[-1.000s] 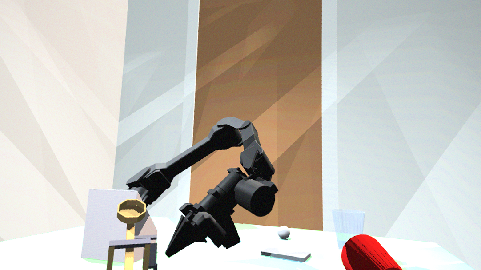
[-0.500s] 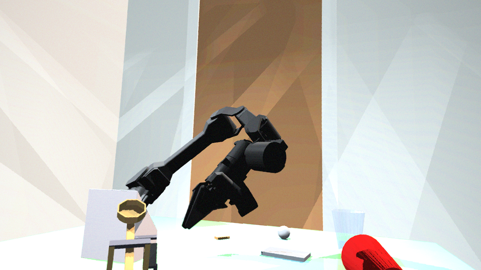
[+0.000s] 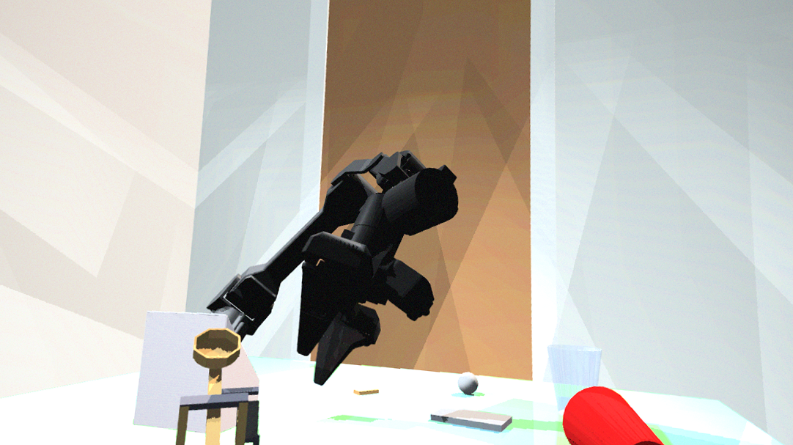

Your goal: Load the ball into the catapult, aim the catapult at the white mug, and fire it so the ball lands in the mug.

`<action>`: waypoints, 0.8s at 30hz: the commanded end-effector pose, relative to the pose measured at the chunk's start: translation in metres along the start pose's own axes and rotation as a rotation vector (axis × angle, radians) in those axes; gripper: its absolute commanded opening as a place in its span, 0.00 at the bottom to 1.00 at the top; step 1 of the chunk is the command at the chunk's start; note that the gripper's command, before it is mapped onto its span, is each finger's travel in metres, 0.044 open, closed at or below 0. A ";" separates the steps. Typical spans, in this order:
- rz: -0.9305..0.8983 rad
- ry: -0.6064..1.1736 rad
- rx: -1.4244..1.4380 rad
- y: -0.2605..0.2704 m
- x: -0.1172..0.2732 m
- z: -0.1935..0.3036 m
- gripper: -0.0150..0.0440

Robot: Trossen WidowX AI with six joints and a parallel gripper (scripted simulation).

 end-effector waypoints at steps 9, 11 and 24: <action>0.028 -0.220 -0.347 -0.063 -0.007 0.012 1.00; 0.031 -0.259 -0.403 -0.074 -0.008 0.015 1.00; 0.023 -0.514 -0.751 -0.140 -0.012 0.042 1.00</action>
Point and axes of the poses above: the point midway between the two fingers, 35 mm back from their tips, its own x axis back along the fingers, its own y axis across the jaws, z = x × y, the point moved 9 cm from there along x, back along the fingers, and after that the axes turned 4 degrees about -x, right-handed, at the moved point
